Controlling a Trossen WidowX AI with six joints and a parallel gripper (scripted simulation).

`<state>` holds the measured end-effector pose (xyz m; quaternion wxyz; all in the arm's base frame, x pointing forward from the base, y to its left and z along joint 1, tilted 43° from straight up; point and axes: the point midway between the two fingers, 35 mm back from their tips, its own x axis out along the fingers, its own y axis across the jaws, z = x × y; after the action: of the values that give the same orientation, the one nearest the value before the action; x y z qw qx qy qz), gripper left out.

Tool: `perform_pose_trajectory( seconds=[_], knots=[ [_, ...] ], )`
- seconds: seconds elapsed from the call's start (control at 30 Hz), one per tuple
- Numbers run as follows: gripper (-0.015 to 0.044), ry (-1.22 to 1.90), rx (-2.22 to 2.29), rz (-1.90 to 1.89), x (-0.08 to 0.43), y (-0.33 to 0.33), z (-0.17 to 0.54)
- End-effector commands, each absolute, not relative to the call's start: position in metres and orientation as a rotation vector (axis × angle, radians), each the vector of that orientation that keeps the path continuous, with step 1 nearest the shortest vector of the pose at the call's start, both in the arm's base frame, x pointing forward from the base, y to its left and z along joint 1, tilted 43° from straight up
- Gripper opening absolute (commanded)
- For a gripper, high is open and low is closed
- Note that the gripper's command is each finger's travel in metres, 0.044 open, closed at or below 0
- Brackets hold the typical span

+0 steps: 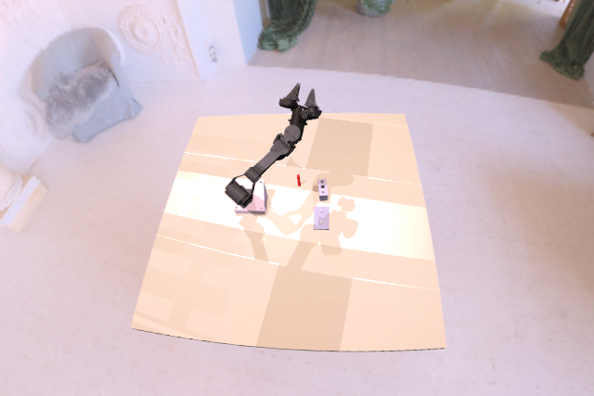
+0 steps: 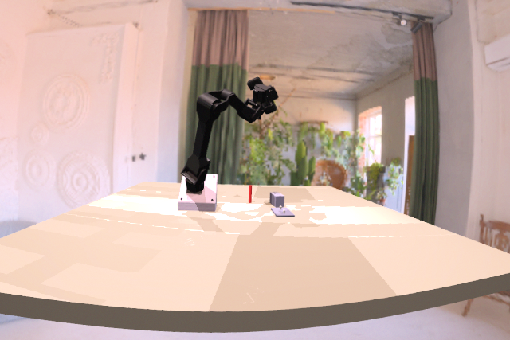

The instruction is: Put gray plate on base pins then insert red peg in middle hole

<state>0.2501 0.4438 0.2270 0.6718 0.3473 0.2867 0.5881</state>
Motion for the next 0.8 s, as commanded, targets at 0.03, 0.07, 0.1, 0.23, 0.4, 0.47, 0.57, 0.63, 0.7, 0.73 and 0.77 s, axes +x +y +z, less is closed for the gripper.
perform_pose_trajectory(
  seconds=[0.03,0.07,0.1,0.23,0.4,0.47,0.57,0.63,0.7,0.73,0.77],
  knots=[
    [0.0440,0.654,0.785,1.315,0.251,0.444,0.225],
    [0.0440,0.677,0.793,1.286,0.256,0.444,0.221],
    [0.0440,0.715,0.806,1.236,0.262,0.445,0.213],
    [0.0440,0.921,0.871,0.908,0.300,0.439,0.161],
    [0.0440,1.076,0.924,0.471,0.337,0.409,0.101],
    [0.0440,1.109,0.931,0.307,0.346,0.393,0.080],
    [0.0440,1.135,0.928,0.082,0.356,0.367,0.055],
    [0.0440,1.146,0.927,-0.060,0.360,0.351,0.041],
    [0.0440,1.148,0.920,-0.238,0.363,0.330,0.026],
    [0.0440,1.143,0.913,-0.332,0.363,0.318,0.020],
    [0.0440,1.136,0.905,-0.407,0.363,0.309,0.015]
  ],
)
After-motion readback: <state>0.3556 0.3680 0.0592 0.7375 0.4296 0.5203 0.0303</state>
